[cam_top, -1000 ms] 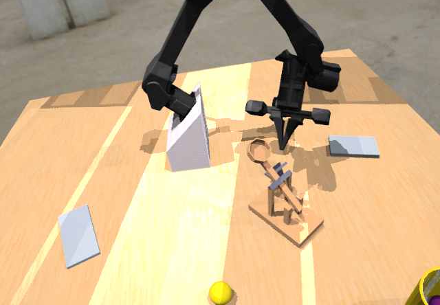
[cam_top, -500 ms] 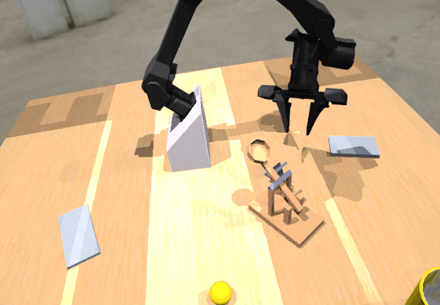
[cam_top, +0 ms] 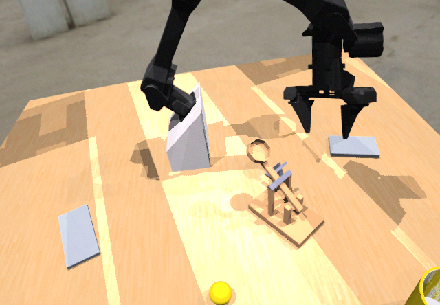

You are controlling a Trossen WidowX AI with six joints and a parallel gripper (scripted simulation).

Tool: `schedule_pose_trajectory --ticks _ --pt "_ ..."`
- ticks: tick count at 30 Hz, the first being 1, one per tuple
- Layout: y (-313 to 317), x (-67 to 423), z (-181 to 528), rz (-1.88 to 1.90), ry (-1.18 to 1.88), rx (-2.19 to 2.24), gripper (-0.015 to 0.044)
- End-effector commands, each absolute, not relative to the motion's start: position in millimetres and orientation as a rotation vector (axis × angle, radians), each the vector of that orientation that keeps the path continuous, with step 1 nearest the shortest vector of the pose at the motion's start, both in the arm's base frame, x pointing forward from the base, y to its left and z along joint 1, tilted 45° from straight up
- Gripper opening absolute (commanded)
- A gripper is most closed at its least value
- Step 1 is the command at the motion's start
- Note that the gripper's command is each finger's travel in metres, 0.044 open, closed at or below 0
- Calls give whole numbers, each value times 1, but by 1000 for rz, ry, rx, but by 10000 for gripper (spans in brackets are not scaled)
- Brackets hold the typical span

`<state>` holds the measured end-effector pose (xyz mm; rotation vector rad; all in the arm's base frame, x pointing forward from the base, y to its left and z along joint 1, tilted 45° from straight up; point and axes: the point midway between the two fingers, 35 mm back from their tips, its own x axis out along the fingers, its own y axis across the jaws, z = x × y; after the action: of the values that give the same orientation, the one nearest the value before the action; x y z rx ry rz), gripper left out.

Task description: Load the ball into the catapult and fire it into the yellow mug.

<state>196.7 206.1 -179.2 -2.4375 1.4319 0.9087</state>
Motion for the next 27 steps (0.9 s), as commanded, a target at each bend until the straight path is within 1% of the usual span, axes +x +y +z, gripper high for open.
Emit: schedule_pose_trajectory --ticks 1,22,27 --pt "219 214 -178 869 1413 -2311 440" --pt "253 287 -174 660 1369 -1803 440" --pt "261 312 -169 601 1343 -1669 440"
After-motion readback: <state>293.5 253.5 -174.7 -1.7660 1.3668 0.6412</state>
